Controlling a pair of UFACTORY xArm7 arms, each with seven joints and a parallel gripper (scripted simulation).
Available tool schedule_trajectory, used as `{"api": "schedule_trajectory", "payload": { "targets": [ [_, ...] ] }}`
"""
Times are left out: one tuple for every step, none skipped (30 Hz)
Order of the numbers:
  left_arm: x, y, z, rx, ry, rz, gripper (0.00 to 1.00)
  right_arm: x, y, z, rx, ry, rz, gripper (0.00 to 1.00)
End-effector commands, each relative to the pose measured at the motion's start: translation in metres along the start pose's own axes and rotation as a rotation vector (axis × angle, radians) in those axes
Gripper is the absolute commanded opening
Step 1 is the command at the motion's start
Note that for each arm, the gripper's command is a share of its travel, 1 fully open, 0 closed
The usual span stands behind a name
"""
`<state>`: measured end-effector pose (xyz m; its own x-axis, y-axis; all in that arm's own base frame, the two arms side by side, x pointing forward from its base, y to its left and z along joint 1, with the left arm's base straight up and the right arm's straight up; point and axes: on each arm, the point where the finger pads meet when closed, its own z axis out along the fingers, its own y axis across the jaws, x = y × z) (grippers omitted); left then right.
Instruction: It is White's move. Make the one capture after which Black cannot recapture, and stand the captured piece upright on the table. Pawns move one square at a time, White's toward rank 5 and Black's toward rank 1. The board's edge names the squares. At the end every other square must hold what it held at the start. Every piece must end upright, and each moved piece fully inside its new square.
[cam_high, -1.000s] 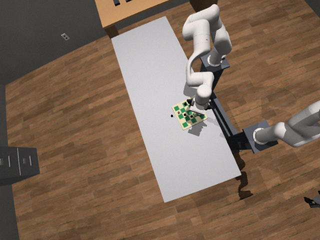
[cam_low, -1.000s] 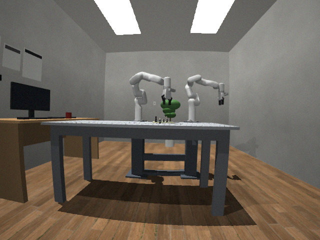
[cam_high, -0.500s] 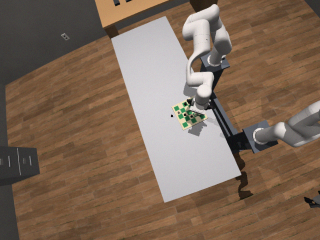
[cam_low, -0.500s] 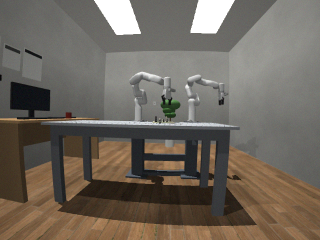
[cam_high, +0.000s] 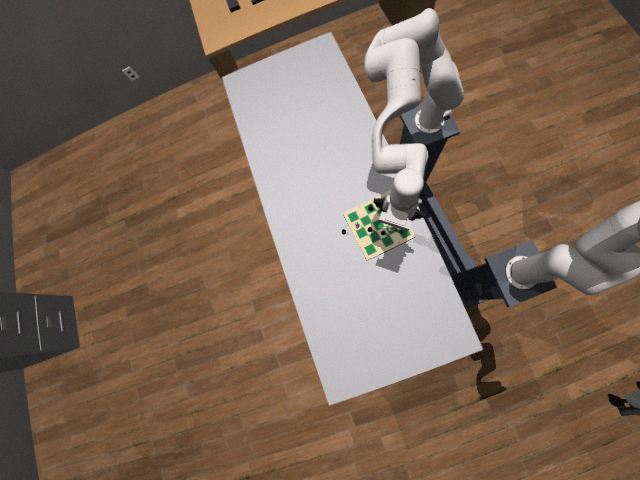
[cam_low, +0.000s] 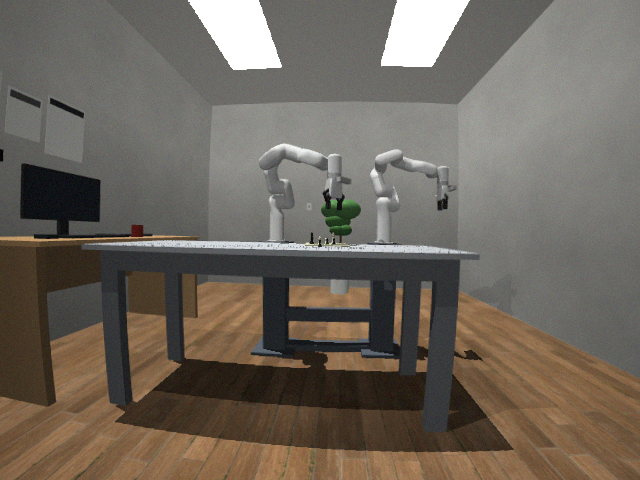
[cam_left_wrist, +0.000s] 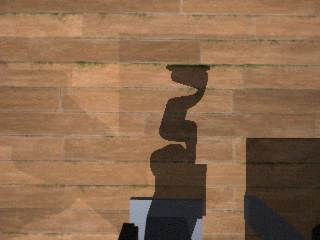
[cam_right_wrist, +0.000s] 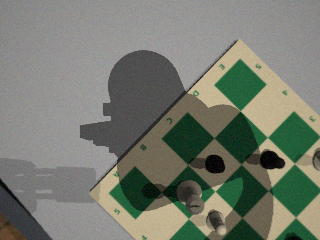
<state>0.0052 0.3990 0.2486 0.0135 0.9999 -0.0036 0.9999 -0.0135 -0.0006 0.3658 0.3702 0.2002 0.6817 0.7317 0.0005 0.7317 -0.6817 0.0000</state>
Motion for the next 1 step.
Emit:
{"api": "schedule_trajectory", "payload": {
  "targets": [
    [0.0009, 0.0002, -0.0014, -0.001, 0.004, 0.0, 1.0, 0.0009, -0.0003, -0.0016, 0.0, 0.004, 0.0, 1.0]
  ]
}}
